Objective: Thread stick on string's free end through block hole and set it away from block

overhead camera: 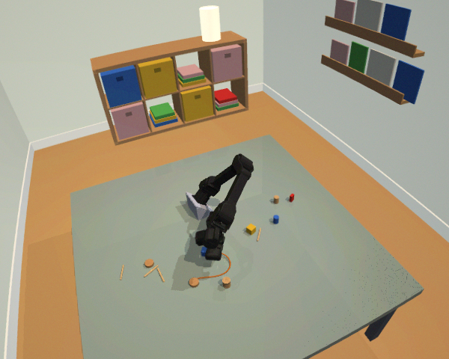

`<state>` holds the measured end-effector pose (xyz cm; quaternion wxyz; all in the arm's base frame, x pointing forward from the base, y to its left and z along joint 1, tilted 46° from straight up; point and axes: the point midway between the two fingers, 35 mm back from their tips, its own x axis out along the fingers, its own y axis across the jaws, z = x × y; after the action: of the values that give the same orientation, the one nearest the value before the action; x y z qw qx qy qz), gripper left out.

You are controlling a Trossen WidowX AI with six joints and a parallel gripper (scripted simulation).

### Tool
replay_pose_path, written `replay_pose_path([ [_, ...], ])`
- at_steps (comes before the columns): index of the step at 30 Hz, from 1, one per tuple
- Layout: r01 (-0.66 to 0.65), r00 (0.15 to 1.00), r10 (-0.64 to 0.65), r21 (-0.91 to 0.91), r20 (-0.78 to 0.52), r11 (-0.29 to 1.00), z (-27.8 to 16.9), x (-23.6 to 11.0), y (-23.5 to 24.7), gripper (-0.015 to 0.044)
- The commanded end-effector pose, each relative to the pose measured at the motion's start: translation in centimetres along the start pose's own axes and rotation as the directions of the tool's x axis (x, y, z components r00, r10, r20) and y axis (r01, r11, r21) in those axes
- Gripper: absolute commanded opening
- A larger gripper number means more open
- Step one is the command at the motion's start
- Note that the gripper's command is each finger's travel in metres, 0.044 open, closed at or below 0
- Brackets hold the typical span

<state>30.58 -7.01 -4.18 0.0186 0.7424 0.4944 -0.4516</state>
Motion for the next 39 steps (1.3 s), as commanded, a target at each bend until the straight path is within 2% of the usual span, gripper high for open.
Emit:
replay_pose_path([
  [1, 0.008, 1.0, -0.008, 0.004, 0.007, 1.0, 0.7, 0.3, -0.2, 0.0],
  [29, 0.008, 1.0, -0.008, 0.004, 0.007, 1.0, 2.9, 0.2, -0.2, 0.0],
  [34, 0.004, 1.0, -0.004, 0.004, 0.001, 1.0, 2.7, 0.0, -0.1, 0.0121],
  [37, 0.003, 1.0, -0.003, 0.004, 0.002, 1.0, 2.6, -1.0, 0.1, 0.0121],
  [39, 0.001, 1.0, -0.001, 0.005, 0.004, 1.0, 2.5, -3.9, 0.3, 0.0121],
])
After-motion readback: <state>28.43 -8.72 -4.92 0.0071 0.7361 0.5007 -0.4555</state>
